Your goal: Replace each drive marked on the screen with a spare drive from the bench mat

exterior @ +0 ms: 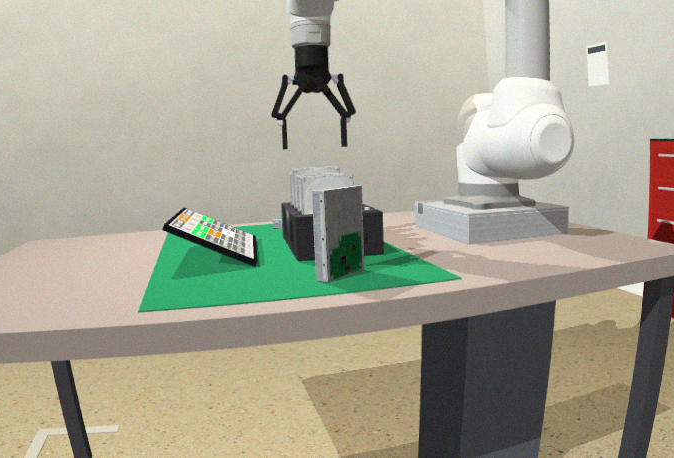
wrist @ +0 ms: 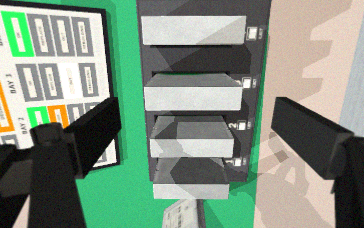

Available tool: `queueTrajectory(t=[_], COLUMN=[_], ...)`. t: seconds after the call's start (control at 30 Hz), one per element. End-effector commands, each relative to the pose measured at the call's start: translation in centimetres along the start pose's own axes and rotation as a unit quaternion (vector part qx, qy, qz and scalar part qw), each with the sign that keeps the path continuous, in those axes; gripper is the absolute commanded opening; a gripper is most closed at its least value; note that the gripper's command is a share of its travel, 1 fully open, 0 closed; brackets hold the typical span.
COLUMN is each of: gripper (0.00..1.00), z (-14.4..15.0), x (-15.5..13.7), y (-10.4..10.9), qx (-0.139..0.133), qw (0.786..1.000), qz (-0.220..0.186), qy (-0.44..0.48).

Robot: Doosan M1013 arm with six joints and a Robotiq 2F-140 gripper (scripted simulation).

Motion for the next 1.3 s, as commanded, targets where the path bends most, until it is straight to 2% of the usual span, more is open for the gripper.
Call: queueTrajectory(t=[0.0, 1.27], gripper=[0.89, 0.89], z=[0.0, -0.1], x=[0.0, -0.1], y=[0.0, -1.5], qx=[0.0, 0.0], qw=[1.0, 1.0], qz=[0.0, 0.0], qy=[0.0, 0.0])
Point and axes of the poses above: the point where the finger pads meet when closed, its own y axis back along the fingers, its own z axis across the jaws, x = y × z, the point moved 8 cm from there along y, back along the fingers, and after that the axes turned 9 degrees about y, right-handed, at the moved point
